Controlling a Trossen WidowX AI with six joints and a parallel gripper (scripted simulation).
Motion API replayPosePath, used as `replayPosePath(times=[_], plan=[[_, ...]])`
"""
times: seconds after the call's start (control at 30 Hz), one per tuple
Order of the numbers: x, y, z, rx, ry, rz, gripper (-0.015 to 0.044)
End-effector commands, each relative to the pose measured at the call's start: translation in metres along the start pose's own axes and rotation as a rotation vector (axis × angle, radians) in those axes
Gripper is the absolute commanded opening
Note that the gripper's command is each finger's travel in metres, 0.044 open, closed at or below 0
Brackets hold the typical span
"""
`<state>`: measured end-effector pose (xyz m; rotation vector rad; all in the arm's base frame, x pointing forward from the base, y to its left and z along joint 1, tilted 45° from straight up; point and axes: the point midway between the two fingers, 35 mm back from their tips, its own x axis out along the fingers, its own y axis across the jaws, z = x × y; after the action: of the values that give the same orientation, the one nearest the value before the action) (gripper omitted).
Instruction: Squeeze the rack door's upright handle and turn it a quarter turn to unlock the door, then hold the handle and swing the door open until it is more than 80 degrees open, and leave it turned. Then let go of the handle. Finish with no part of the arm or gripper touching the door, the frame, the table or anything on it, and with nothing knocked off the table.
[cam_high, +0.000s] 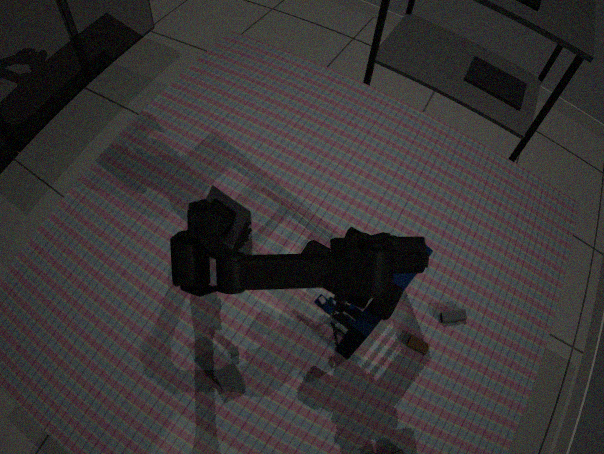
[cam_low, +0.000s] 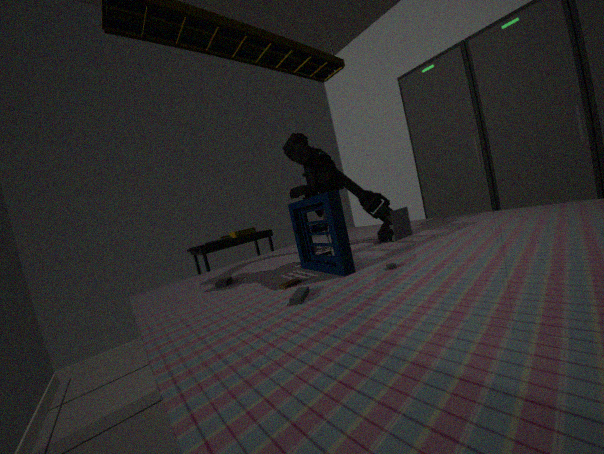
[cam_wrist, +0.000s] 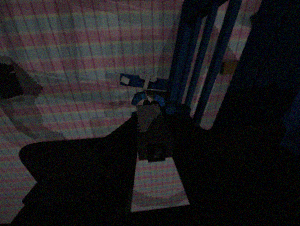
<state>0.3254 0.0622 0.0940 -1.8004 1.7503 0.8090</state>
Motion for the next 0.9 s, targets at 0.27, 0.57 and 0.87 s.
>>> replayPosePath(times=[0.27,0.57,0.87], plan=[[0.001,0.000,-0.001,-0.002,0.004,0.001,0.0014],[0.000,0.005,0.003,0.144,0.004,0.001,0.0014],[0.000,0.012,0.008,0.316,0.003,0.001,0.0014]])
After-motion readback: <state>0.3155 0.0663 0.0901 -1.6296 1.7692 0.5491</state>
